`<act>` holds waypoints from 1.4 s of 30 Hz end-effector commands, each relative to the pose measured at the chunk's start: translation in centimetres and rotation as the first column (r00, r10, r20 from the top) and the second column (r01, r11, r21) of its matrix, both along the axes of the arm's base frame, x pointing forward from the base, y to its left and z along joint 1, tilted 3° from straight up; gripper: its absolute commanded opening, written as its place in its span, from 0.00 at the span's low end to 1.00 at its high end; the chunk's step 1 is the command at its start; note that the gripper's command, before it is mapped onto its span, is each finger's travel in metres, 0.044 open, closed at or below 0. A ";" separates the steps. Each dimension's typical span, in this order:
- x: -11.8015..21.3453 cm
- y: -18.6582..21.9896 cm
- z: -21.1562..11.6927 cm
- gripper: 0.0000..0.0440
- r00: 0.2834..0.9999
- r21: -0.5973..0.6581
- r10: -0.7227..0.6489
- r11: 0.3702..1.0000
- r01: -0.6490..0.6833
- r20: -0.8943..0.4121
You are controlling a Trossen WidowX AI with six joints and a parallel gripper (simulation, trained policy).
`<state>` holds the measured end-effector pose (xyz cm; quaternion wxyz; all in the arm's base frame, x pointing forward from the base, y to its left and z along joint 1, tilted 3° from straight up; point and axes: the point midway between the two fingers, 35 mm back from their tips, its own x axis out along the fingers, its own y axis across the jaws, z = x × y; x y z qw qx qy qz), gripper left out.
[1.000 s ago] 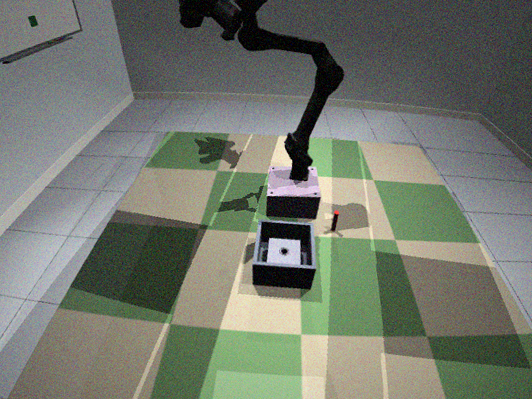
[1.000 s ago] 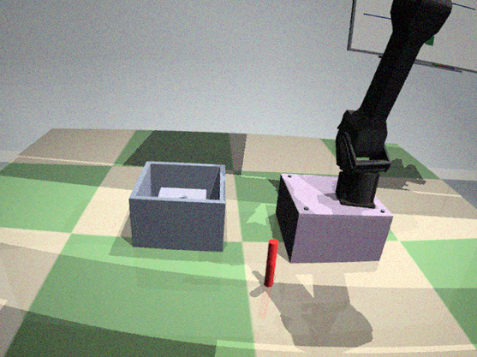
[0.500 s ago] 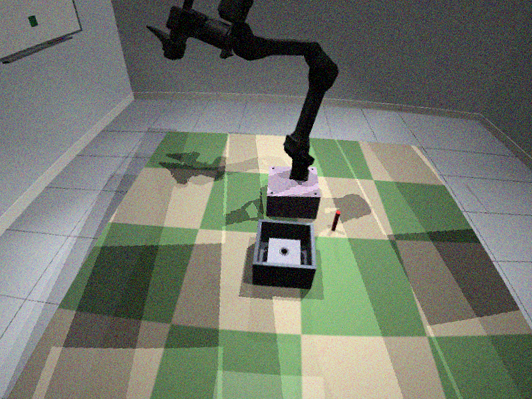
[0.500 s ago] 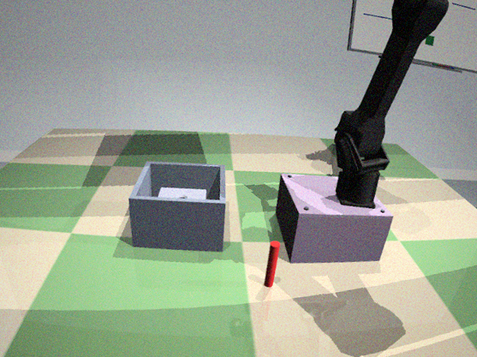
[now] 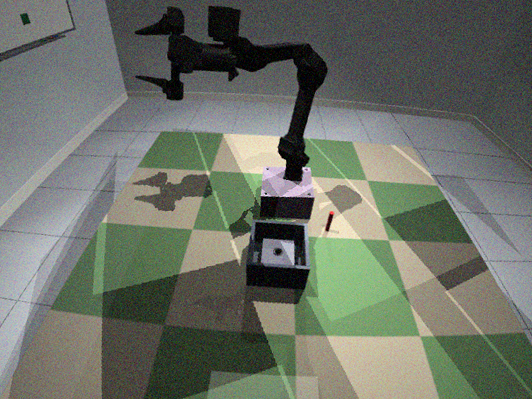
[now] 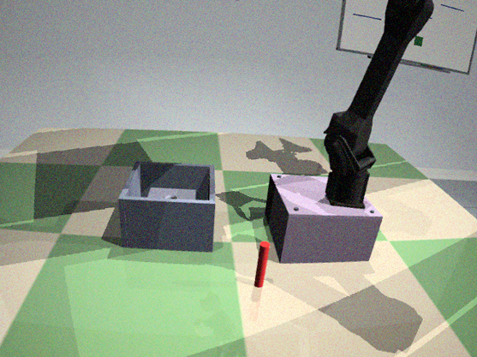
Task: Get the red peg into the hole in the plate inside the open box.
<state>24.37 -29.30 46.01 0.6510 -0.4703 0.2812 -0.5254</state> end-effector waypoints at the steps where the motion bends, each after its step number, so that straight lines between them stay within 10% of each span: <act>1: 2.6 1.5 -2.5 1.00 0.996 0.099 0.079 0.992 -0.082 0.040; 23: 10.5 16.2 -15.5 1.00 0.917 0.619 0.254 0.679 -0.395 0.308; 42: 5.4 30.6 -26.9 1.00 0.965 0.938 0.009 0.231 -0.258 0.264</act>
